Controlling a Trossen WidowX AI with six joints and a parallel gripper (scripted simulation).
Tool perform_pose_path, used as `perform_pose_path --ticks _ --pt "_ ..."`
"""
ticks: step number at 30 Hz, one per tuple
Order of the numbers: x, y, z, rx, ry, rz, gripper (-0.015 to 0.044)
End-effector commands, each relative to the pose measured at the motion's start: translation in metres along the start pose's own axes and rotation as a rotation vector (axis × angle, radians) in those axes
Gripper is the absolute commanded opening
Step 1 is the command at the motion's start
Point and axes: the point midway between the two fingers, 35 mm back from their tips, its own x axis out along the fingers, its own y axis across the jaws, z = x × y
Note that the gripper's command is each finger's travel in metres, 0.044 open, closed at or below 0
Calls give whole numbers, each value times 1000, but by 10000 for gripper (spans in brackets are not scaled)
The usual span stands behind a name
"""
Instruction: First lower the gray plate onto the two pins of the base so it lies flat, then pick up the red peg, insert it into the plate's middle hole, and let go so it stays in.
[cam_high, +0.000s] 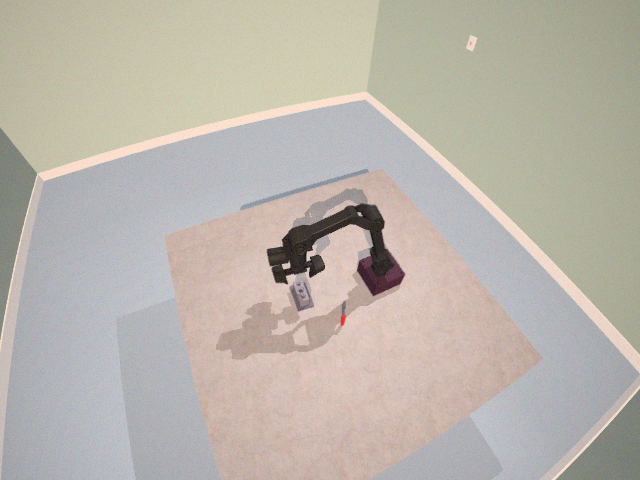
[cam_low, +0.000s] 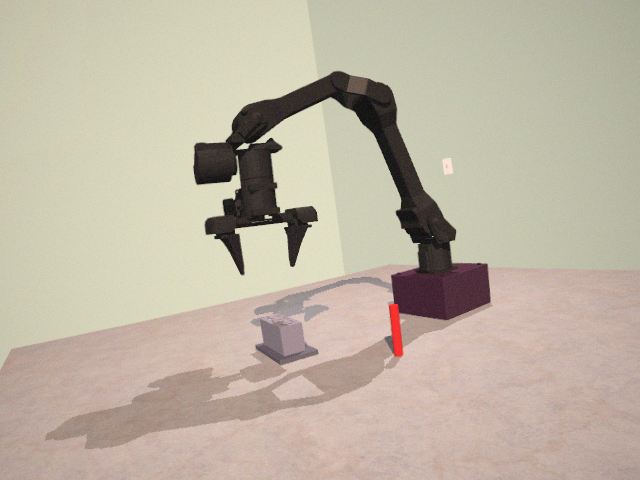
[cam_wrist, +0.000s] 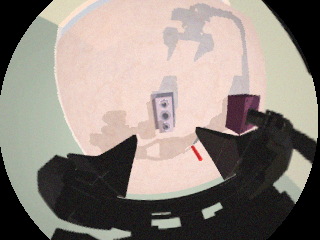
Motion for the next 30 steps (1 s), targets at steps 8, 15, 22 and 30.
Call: perform_pose_path --ticks 8,15,22,30 --pt "-1 -39 -86 -233 11 -20 440" --pt "-3 -113 -163 -535 23 -21 440" --pt "9 -130 -175 -590 24 -24 440" --pt "41 -128 -174 -590 24 -23 440"
